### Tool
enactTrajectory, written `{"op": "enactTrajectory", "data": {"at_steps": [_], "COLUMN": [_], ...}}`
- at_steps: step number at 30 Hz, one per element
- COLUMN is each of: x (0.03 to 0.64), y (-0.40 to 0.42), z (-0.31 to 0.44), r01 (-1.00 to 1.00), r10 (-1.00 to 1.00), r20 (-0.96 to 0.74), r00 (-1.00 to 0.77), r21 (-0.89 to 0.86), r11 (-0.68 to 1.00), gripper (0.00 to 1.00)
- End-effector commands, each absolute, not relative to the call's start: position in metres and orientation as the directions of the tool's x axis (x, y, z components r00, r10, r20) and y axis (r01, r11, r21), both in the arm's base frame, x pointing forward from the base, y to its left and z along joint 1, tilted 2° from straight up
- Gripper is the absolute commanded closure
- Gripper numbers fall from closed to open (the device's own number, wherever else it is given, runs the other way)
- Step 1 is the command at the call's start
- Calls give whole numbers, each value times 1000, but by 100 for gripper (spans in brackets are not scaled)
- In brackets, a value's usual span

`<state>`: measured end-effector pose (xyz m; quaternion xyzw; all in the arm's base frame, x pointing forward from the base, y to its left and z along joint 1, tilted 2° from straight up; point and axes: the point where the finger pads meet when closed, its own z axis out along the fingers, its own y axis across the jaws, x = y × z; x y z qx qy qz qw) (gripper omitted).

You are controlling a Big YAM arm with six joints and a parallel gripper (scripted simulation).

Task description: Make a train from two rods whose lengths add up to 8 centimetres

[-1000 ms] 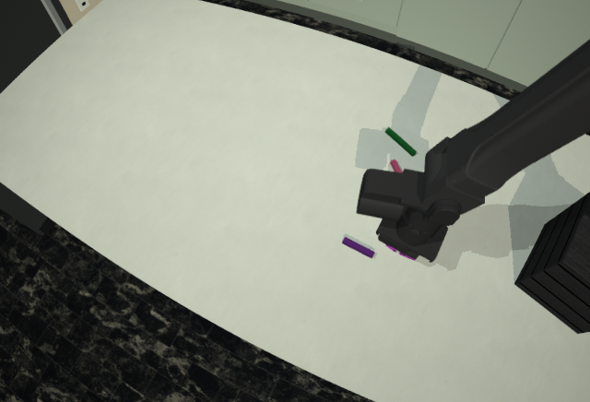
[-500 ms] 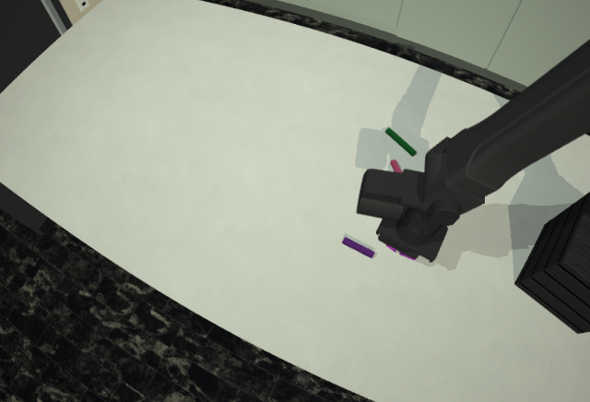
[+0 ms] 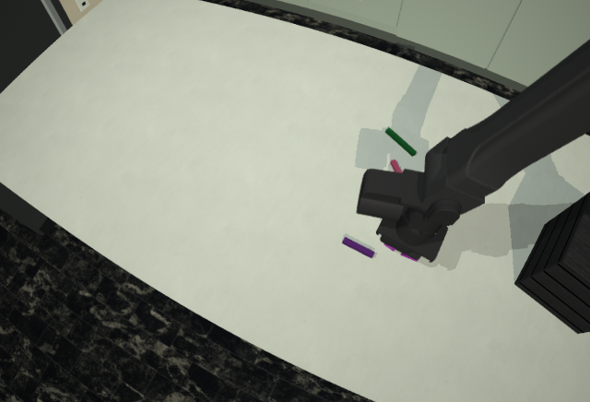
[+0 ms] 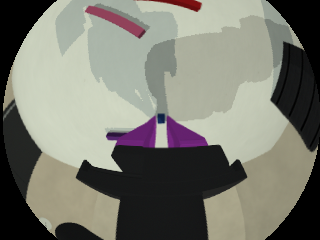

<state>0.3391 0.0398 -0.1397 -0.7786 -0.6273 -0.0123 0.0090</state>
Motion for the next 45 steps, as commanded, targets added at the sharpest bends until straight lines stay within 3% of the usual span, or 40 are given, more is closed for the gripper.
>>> {"op": "enactTrajectory", "data": {"at_steps": [1,4,16,40,45], "x": [359,359,360,364,351], "y": [44,44,44,37,36], "z": [-135,-135,-134,-37,-47], "r01": [979,979,978,976,977], "r10": [979,979,979,977,977], "r20": [41,41,42,45,31], "r00": [199,199,199,208,210], "r21": [44,44,46,59,14], "r11": [-201,-201,-201,-210,-211], "gripper": [80,77,77,77,77]}}
